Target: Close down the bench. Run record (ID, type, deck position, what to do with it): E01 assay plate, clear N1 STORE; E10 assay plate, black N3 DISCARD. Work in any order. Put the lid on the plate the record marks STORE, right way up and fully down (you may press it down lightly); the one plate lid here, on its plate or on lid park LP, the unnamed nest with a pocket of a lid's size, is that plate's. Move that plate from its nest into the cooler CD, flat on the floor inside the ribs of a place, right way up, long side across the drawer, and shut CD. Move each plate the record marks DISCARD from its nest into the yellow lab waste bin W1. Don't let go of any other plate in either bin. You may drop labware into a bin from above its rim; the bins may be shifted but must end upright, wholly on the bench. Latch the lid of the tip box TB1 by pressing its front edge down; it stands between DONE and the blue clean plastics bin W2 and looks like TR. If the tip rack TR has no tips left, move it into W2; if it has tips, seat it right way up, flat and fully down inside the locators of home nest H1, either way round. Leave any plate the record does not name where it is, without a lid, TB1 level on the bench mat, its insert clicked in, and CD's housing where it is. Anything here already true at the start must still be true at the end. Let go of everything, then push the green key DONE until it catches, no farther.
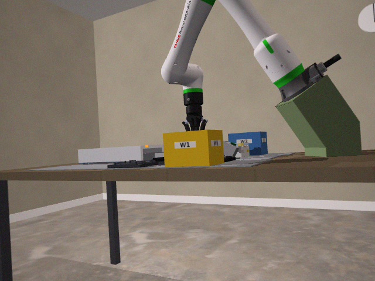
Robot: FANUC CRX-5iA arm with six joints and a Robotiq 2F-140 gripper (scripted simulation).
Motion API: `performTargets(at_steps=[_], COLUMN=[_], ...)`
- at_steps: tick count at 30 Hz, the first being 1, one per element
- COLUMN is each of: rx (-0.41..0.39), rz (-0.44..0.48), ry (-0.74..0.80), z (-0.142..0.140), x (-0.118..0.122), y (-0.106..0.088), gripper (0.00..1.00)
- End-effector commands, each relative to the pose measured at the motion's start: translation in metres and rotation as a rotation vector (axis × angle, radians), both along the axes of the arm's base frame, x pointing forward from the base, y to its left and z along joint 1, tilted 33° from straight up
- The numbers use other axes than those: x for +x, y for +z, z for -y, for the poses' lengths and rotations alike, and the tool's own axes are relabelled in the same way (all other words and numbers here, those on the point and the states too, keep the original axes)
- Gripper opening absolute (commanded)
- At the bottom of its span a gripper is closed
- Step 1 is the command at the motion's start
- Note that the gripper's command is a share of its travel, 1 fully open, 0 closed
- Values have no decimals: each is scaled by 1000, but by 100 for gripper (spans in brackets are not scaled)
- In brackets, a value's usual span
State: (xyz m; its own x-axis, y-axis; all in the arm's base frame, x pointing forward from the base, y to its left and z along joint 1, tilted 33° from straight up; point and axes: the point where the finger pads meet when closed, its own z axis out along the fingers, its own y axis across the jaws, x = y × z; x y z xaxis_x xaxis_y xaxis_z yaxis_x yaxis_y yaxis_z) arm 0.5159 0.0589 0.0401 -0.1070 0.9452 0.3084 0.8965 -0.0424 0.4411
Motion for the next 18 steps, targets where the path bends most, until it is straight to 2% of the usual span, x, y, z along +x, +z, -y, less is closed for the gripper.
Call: performTargets(at_steps=[1, 18], rx=[0, 0], rz=[0, 0], ry=[0, 0], z=[-2, -5], x=[2, 7], y=[-4, -13], gripper=[0, 0])
